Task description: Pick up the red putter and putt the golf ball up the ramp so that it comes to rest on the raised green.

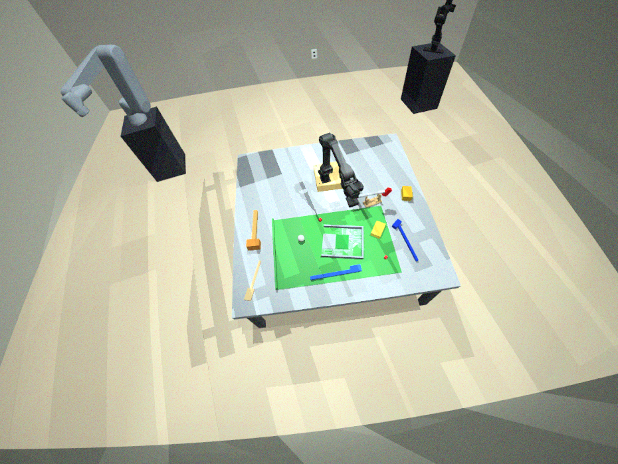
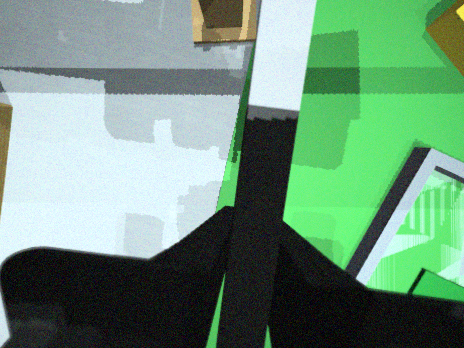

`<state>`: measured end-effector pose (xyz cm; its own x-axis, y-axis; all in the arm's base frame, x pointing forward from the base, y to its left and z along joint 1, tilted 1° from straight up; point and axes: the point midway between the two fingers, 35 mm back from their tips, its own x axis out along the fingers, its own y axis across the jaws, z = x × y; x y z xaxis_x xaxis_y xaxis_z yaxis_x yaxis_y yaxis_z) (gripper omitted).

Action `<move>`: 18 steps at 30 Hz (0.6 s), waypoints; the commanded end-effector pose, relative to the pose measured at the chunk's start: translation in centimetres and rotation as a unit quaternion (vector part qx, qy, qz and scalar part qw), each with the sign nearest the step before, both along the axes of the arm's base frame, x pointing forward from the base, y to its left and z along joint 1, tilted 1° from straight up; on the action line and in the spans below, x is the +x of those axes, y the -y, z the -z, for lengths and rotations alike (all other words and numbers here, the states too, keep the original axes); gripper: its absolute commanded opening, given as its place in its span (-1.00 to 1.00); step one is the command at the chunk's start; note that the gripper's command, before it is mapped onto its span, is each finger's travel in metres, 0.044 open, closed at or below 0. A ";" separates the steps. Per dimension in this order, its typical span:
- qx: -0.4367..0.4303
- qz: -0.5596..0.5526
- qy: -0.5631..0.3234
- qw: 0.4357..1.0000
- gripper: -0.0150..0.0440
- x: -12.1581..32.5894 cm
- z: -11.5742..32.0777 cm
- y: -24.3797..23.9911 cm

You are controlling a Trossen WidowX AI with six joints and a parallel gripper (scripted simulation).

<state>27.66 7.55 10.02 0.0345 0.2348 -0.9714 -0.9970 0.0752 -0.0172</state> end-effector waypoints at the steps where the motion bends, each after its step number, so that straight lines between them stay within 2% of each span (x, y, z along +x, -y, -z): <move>1: -0.004 0.043 -0.006 0.999 -0.49 0.4 0.0 1.8; 18: -0.021 0.266 -0.017 0.964 -0.49 0.9 -0.4 10.9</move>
<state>28.59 -2.05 10.18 0.0920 0.1625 -0.9824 -0.8572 0.5150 0.0049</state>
